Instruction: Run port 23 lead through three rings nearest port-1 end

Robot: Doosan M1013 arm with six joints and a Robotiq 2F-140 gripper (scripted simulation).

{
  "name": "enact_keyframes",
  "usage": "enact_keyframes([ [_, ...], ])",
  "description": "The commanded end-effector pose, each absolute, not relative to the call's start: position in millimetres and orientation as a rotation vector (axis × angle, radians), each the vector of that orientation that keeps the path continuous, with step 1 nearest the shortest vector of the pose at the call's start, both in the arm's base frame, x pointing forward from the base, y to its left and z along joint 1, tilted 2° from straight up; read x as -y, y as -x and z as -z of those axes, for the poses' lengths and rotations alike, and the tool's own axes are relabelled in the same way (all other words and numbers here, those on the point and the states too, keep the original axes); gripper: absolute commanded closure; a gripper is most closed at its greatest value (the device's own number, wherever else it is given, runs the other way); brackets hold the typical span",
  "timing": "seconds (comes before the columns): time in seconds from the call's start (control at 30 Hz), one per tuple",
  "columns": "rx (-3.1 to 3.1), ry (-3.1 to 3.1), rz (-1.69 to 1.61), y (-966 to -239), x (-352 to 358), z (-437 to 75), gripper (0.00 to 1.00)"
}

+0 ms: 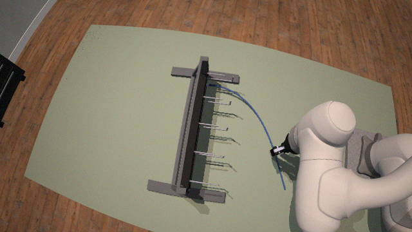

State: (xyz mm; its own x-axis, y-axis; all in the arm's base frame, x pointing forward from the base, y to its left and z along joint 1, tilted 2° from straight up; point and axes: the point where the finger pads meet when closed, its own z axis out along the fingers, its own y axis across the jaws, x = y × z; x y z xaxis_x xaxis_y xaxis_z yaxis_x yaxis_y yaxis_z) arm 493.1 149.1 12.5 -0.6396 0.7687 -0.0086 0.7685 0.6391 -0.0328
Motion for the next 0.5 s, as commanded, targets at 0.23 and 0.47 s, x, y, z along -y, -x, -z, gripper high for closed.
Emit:
enact_keyframes([
  [0.23, 2.838, 1.331, -0.052, -493.0, -149.1, -11.2, 0.80],
  [0.47, 2.838, 1.331, -0.052, -493.0, -149.1, -9.1, 0.80],
])
